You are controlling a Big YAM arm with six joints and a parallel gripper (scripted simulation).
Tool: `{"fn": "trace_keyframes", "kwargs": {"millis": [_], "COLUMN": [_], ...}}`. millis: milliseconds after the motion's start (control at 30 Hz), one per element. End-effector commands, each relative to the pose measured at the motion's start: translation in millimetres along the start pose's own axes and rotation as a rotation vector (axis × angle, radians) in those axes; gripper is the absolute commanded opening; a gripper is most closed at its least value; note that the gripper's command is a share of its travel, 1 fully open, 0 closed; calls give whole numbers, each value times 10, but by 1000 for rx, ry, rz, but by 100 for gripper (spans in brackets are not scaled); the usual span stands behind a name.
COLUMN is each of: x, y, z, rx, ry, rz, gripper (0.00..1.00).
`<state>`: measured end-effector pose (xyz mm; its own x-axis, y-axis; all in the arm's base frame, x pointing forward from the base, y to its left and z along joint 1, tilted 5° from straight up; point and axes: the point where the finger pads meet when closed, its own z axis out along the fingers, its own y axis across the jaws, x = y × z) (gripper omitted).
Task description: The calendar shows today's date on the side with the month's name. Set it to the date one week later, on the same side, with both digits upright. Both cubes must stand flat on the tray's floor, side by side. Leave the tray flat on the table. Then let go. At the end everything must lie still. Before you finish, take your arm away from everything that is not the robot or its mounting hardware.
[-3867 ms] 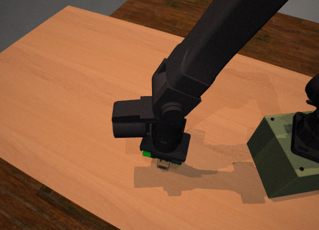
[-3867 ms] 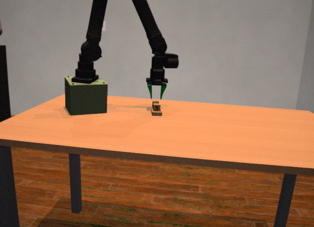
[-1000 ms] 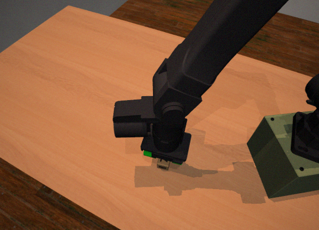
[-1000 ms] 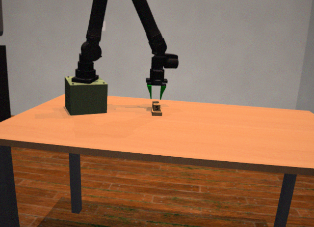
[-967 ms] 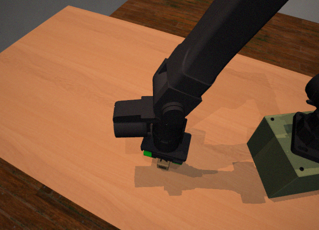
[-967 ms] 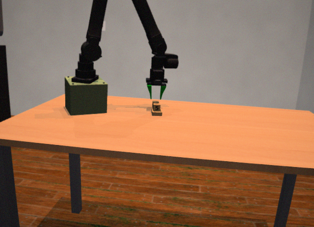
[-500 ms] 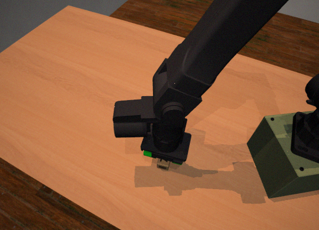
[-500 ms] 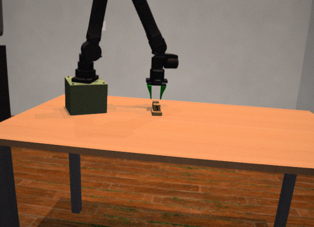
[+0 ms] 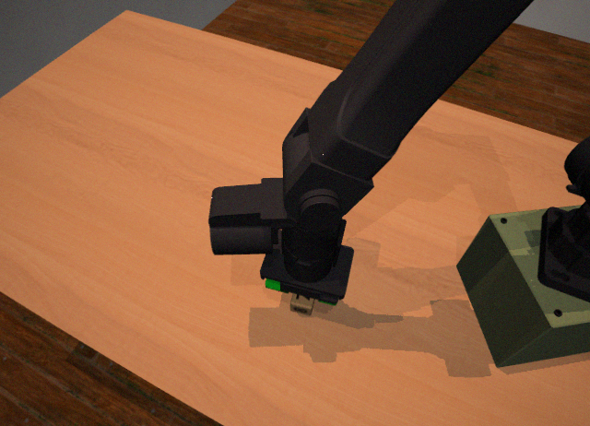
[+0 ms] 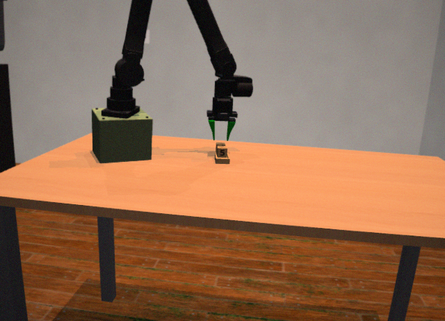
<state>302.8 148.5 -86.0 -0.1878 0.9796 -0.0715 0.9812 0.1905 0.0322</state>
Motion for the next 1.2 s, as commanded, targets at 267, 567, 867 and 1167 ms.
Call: {"fn": "trace_keyframes", "kwargs": {"millis": [267,567,867,1167], "x": [19,31,31,31], "y": [193,231,231,231], "z": [-9,-21,-21,-21], "rx": [-33,-39,-39,-39], "ry": [4,6,6,6], "rz": [-2,-2,-2,-2], "gripper": [46,46,46,46]}}
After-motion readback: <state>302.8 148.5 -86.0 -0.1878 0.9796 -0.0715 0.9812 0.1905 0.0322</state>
